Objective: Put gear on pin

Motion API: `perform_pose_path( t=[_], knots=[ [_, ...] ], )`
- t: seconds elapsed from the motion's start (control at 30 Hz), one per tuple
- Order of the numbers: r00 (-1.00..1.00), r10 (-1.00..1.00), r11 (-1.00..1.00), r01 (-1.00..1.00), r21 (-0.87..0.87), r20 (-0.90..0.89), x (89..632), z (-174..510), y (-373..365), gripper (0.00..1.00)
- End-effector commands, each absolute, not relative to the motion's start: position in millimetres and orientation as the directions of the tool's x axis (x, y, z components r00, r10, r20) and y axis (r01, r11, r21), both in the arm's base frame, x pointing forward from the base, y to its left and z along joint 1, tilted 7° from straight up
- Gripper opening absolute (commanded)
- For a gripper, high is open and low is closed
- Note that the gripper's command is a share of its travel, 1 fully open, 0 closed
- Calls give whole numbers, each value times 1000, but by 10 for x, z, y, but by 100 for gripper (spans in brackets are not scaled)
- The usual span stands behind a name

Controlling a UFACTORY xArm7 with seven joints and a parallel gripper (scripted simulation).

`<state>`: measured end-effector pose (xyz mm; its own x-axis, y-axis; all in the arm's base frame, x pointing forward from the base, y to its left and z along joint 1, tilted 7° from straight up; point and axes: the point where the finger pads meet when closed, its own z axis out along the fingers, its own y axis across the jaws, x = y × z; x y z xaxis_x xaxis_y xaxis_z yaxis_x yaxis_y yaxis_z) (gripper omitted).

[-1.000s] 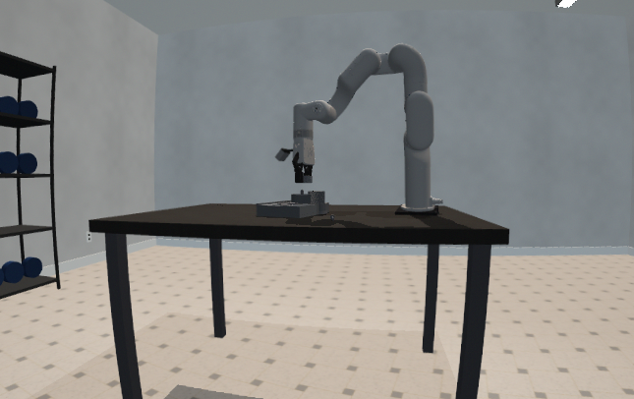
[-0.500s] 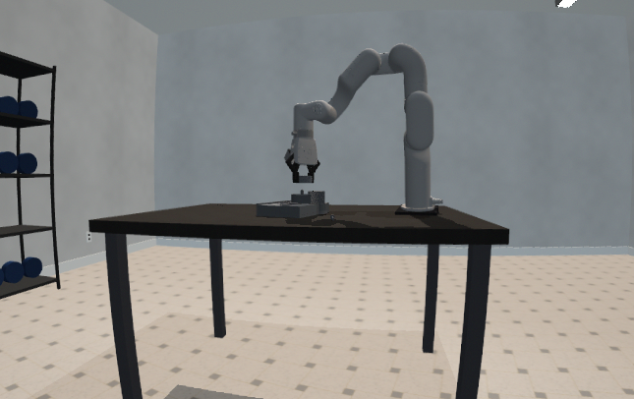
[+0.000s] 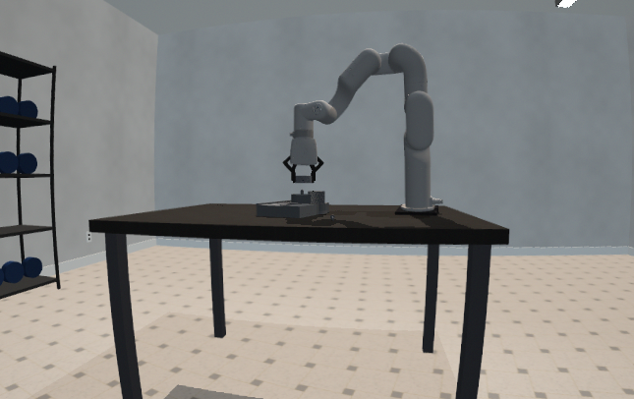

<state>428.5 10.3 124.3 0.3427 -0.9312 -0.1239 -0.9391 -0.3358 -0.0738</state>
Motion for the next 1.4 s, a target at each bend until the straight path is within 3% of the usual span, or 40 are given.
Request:
perform_pose_path(
  t=[0.0,0.4,0.73,1.37],
  knots=[
    [184,-976,-180,-983,-48,-112,4301,1262,101,0],
    [-157,-980,160,-987,-7,-122,4301,1262,101,0],
    [-309,-943,310,-951,12,-121,4301,1262,101,0],
    [-432,-894,432,-902,28,-119,4301,1262,101,0]
  ],
)
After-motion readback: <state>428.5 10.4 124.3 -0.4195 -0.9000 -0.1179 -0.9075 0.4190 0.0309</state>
